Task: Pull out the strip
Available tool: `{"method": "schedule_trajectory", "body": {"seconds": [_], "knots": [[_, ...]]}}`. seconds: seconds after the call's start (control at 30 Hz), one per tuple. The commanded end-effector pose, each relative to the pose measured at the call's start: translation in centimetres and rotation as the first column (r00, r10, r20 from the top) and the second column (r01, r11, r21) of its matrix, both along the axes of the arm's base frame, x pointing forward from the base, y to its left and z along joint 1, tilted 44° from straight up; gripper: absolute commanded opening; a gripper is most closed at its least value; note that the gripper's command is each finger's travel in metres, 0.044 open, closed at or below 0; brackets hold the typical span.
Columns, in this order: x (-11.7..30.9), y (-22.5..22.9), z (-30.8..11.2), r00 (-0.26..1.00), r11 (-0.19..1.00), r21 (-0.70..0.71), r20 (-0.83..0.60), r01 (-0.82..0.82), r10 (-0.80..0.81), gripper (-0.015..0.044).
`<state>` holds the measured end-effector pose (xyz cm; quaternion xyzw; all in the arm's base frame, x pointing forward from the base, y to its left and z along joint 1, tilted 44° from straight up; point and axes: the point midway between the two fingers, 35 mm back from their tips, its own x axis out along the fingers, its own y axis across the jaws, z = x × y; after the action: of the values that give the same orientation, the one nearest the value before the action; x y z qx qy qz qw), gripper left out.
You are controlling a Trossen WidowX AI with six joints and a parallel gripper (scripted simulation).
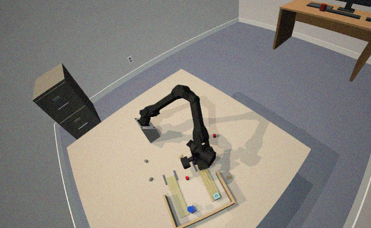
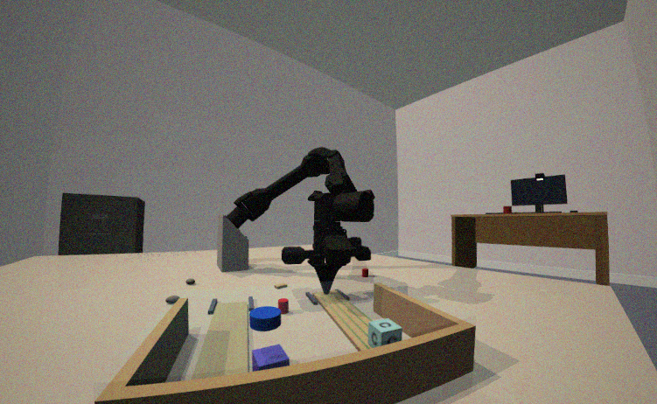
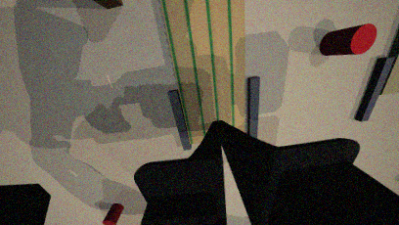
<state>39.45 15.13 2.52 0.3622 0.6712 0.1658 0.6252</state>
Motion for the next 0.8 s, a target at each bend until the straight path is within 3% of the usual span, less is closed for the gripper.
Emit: {"method": "schedule_trajectory", "body": {"seconds": [0.0,0.77], "knots": [[-0.5,0.3,0.1,1.0,1.0,0.003,0.0,0.0,0.0,0.0],[-3.9,1.4,0.2,1.0,1.0,0.004,-0.002,0.0,0.0,0.0]]}}
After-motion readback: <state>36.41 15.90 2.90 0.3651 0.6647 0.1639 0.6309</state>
